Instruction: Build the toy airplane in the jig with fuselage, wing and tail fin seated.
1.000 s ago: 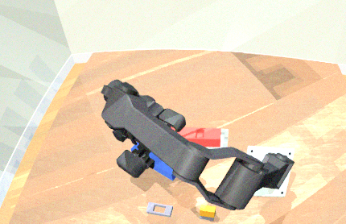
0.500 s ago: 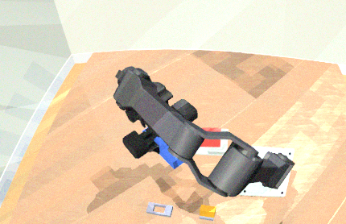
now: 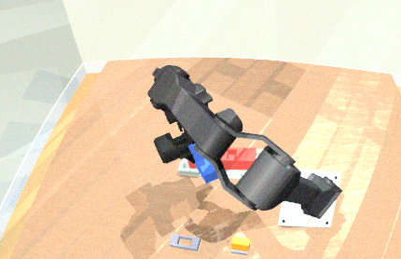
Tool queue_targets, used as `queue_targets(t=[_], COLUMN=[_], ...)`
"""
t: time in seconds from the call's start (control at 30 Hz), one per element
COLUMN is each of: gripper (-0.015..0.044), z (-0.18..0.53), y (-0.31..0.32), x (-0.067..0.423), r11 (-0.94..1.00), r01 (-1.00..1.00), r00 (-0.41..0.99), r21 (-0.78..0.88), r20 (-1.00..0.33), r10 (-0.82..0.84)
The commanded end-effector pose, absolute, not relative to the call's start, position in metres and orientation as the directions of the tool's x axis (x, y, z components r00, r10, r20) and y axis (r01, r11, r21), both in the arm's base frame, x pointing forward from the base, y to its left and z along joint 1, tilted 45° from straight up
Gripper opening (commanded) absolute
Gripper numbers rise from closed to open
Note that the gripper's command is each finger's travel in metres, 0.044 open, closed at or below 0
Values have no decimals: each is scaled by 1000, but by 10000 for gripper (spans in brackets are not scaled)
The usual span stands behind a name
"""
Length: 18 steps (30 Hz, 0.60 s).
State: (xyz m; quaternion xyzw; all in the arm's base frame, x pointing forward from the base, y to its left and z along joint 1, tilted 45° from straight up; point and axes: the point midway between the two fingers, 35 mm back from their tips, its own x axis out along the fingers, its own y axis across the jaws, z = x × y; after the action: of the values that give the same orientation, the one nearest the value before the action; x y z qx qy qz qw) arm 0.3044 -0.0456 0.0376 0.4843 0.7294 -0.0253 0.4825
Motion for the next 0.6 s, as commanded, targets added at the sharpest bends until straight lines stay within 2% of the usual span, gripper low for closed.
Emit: queue_targets(t=[0.0,0.57], gripper=[0,0], z=[27,-15], y=[-53,-81], x=[300,277], r11=[497,311], r01=[776,928], r00=[-69,-70], r21=[389,207], r20=[-730,-722], r10=[680,688])
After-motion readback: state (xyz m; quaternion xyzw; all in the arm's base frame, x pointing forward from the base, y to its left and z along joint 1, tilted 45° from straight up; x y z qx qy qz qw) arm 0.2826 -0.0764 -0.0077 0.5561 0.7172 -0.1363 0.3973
